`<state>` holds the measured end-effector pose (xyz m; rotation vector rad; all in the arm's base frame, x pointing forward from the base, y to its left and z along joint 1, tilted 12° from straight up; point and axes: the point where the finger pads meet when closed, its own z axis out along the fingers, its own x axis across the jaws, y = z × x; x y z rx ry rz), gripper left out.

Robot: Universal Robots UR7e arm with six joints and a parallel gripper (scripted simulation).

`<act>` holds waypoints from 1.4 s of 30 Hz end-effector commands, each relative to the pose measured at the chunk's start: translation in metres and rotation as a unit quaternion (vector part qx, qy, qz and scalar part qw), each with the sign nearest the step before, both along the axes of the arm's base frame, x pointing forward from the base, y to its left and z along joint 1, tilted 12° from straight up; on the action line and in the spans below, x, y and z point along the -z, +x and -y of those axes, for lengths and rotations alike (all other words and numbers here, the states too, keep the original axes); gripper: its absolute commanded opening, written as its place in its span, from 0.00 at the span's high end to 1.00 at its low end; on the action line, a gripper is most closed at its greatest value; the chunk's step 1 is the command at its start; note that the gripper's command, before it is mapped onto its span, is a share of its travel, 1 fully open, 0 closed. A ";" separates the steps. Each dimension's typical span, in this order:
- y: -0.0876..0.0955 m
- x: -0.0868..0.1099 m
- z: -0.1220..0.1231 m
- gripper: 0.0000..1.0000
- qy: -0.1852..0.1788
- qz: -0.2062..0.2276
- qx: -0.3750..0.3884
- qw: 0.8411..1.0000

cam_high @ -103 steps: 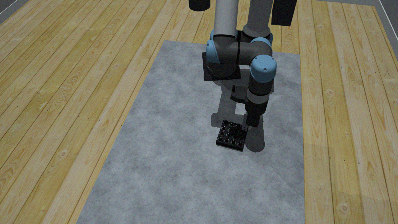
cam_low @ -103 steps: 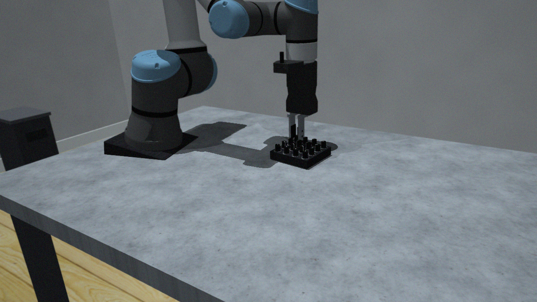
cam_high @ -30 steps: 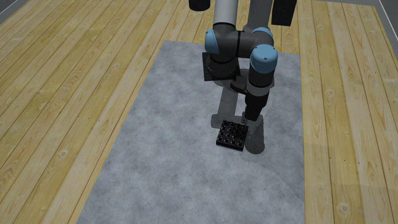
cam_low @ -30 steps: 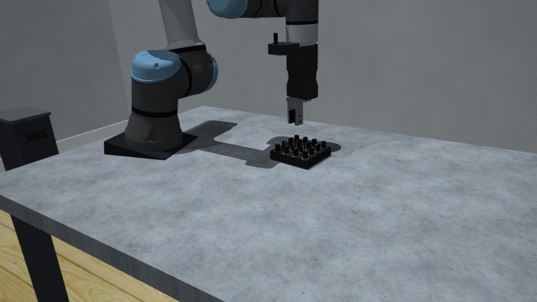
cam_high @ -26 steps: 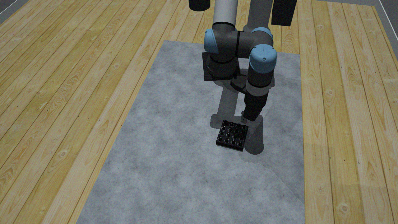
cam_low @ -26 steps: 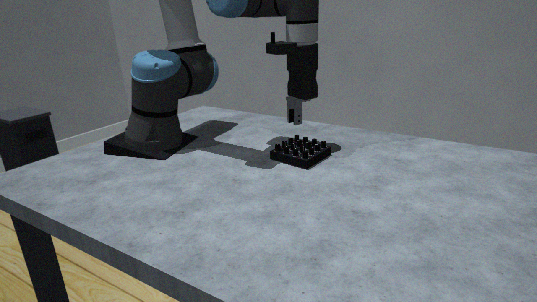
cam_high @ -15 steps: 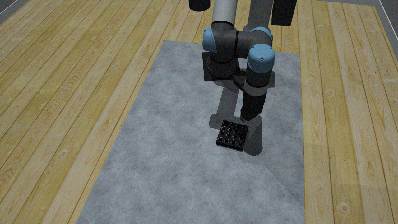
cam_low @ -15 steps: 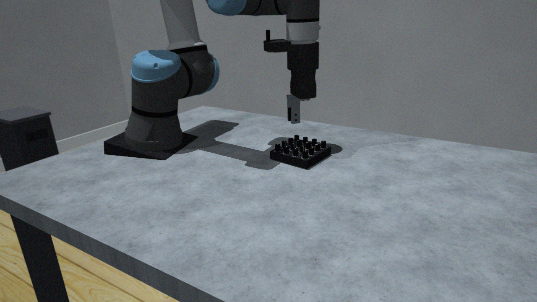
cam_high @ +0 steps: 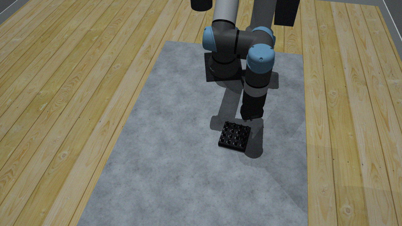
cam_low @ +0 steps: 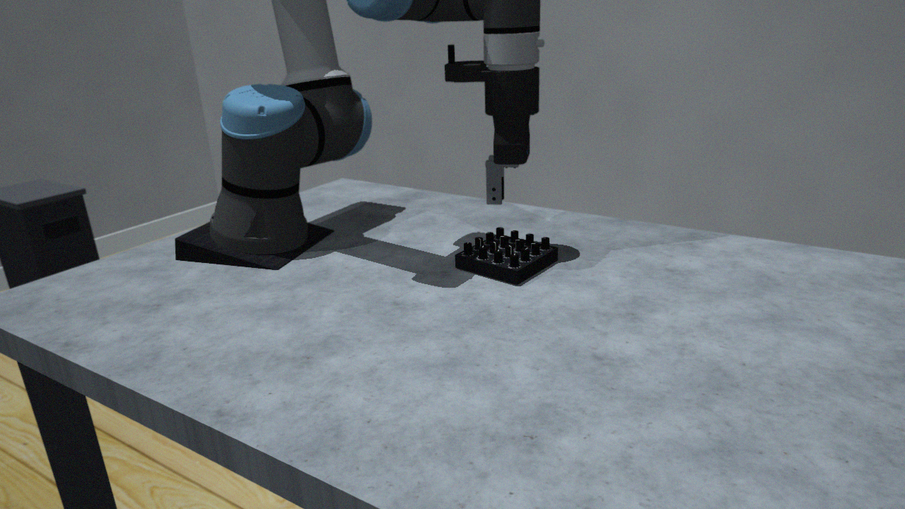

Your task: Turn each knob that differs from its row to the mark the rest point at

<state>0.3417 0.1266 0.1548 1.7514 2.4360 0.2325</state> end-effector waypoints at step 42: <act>0.004 -0.008 -0.003 0.54 0.049 -0.011 0.256 0.965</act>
